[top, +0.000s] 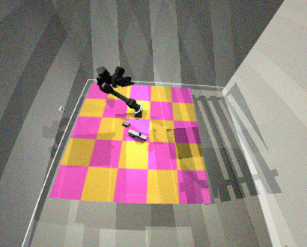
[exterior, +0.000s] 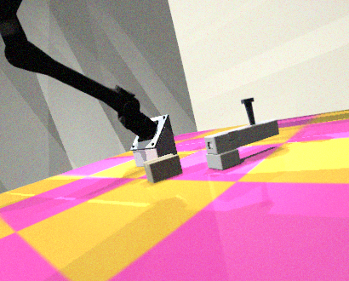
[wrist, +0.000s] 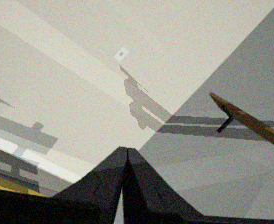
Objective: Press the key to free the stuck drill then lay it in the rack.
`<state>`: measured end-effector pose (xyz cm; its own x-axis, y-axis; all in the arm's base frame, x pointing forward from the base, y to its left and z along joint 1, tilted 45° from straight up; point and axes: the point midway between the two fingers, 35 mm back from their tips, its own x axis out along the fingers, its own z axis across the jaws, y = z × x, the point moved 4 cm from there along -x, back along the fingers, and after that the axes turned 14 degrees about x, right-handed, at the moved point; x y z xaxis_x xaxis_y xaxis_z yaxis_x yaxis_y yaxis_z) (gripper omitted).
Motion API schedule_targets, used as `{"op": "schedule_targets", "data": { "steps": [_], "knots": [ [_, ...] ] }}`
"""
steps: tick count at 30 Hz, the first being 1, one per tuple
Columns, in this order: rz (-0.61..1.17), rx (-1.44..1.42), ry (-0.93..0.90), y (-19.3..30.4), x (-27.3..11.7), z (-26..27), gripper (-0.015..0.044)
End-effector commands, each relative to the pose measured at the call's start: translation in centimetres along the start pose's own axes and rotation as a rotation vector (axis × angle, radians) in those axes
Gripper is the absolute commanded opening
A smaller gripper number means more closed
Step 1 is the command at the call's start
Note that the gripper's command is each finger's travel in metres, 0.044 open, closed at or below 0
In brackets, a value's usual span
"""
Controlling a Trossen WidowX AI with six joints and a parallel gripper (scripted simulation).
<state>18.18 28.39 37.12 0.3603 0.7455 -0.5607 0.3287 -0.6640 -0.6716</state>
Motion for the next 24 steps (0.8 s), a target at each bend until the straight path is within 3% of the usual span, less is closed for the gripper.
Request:
{"op": "schedule_targets", "data": {
  "steps": [1, 12, 24],
  "knots": [
    [0.249, 0.331, 0.021, 5.4, 4.2, -0.8, 0.0000],
    [0.690, 0.902, 0.214, 15.9, 9.0, -1.1, 0.0000],
    [1.114, 1.364, 0.637, 27.0, 10.4, 0.4, 0.0000]
  ]
}}
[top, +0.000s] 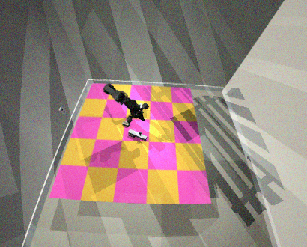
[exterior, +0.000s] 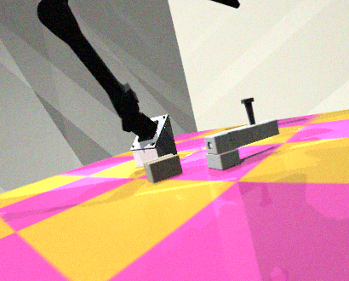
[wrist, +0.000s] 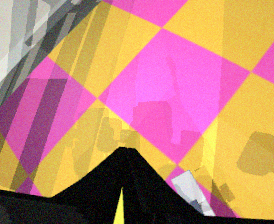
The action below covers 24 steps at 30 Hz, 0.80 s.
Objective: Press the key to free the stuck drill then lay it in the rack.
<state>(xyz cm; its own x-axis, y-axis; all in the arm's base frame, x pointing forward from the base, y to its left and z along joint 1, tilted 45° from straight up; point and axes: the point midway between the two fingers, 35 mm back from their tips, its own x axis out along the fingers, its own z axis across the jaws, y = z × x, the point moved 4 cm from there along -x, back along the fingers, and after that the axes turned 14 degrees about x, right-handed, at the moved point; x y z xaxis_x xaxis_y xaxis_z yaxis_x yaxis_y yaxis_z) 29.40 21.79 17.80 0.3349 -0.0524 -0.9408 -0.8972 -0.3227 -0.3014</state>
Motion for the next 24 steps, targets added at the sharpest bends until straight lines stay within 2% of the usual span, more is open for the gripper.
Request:
{"op": "schedule_targets", "data": {
  "steps": [1, 14, 24],
  "knots": [
    [0.161, 0.322, 0.252, 1.9, 5.7, -3.4, 0.0000],
    [0.240, 0.806, 0.774, 6.6, 12.8, -9.8, 0.0000],
    [0.239, 0.813, 0.784, 6.7, 12.9, -9.9, 0.0000]
  ]
}}
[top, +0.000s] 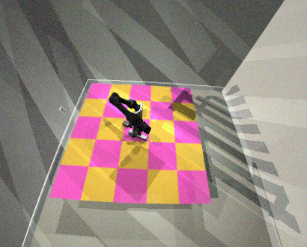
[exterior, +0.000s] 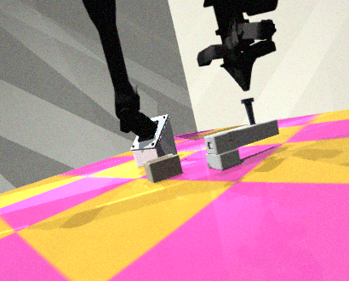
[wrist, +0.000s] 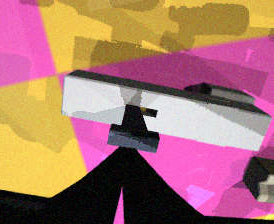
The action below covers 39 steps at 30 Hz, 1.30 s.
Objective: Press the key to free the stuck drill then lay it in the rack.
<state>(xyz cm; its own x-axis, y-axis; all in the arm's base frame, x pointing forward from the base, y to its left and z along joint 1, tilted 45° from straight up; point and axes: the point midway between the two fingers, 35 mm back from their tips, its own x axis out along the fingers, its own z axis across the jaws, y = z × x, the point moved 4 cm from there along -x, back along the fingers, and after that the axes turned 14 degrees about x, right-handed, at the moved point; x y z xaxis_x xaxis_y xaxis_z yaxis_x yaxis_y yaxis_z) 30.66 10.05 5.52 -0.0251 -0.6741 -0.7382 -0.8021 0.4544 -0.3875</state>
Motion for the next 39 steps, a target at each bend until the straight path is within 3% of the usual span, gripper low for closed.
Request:
{"op": "schedule_targets", "data": {
  "steps": [1, 39],
  "knots": [
    [-0.007, 0.026, 0.030, 0.0, 0.6, -0.1, 0.0000],
    [-0.008, 0.026, 0.031, 0.0, 2.5, -0.1, 0.0000]
  ]
}}
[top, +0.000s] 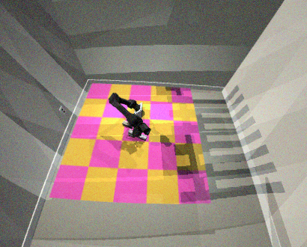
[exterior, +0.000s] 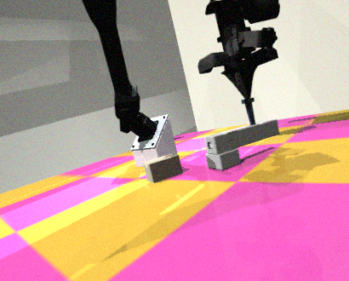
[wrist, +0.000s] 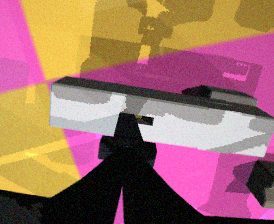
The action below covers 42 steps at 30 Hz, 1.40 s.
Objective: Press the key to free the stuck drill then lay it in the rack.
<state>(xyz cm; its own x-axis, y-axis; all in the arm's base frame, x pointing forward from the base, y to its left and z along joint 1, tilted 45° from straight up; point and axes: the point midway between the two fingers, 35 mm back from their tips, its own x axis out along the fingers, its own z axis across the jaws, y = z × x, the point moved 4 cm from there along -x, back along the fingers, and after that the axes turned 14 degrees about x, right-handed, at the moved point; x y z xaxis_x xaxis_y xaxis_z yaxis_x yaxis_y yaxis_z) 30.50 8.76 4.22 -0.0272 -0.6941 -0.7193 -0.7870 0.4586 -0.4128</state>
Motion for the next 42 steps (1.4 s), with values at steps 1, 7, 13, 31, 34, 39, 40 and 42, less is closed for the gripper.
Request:
{"op": "schedule_targets", "data": {
  "steps": [1, 7, 13, 31, 34, 39, 40, 42],
  "knots": [
    [0.007, 0.000, 0.008, -0.1, 0.7, 0.0, 0.0000],
    [0.007, 0.000, 0.008, -0.1, 0.9, 0.0, 0.0000],
    [0.007, 0.000, 0.008, -0.2, 1.1, 0.0, 0.0000],
    [0.007, 0.000, 0.008, 0.1, 1.8, -0.3, 0.0000],
    [0.007, 0.000, 0.008, 0.2, 1.9, -0.3, 0.0000],
    [0.007, 0.000, 0.008, 0.3, 2.1, -0.4, 0.0000],
    [0.007, 0.000, 0.008, 0.3, 2.2, -0.4, 0.0000],
    [0.007, 0.000, 0.008, 0.3, 2.3, -0.4, 0.0000]
  ]
}}
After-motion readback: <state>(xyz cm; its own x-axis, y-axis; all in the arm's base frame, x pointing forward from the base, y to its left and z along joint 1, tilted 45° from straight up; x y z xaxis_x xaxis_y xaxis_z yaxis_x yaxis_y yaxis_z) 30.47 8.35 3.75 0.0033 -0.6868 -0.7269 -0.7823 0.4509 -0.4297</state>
